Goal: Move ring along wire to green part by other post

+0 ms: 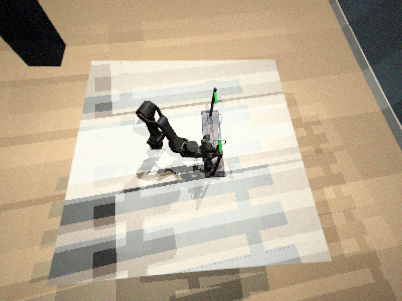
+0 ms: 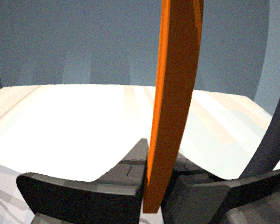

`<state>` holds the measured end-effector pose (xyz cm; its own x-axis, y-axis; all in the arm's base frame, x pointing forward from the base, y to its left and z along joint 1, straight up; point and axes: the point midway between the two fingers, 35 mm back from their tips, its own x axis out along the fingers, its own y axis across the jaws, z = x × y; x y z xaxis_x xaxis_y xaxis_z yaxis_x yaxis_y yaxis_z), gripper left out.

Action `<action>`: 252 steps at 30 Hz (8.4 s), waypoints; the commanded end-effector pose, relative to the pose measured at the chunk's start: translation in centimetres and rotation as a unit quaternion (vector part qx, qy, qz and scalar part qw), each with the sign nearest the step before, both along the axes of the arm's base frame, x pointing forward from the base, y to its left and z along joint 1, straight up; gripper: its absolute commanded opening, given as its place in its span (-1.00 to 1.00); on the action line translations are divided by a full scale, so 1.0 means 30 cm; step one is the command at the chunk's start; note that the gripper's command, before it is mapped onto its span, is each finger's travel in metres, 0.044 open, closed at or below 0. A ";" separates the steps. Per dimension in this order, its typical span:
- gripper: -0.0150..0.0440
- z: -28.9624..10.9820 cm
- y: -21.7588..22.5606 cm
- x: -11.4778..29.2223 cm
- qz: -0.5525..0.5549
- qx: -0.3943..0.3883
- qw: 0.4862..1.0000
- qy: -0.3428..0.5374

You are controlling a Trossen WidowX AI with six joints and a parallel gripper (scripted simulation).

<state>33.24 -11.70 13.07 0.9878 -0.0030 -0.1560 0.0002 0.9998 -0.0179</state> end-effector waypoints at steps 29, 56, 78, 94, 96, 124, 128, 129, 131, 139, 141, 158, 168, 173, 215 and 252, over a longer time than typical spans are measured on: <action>-1.00 0.002 0.083 0.002 0.003 -0.023 1.000 0.002; -1.00 -0.003 0.106 -0.018 -0.010 -0.081 0.996 0.030; -1.00 0.039 0.409 -0.135 -0.035 0.190 0.963 0.187; -1.00 0.216 0.614 -0.181 0.008 0.426 0.868 0.257; -1.00 0.235 0.628 -0.178 0.011 0.445 0.858 0.256; -1.00 0.298 0.651 -0.159 0.026 0.426 0.872 0.241; -1.00 0.272 0.625 -0.166 0.026 0.370 0.895 0.247; -1.00 0.266 0.617 -0.167 0.026 0.355 0.901 0.249; -1.00 0.253 0.600 -0.170 0.025 0.324 0.911 0.252; -1.00 0.211 0.524 -0.180 0.025 0.197 0.945 0.260; -1.00 0.204 0.503 -0.182 0.025 0.165 0.951 0.262; -1.00 0.195 0.322 -0.181 0.030 -0.102 0.959 0.263; -1.00 0.234 0.222 -0.169 0.035 -0.260 0.930 0.256; -1.00 0.260 0.184 -0.161 0.038 -0.328 0.910 0.252; -1.00 0.077 0.369 -0.180 0.106 -0.166 0.954 0.225; -1.00 0.037 0.679 -0.179 0.059 0.044 0.982 0.174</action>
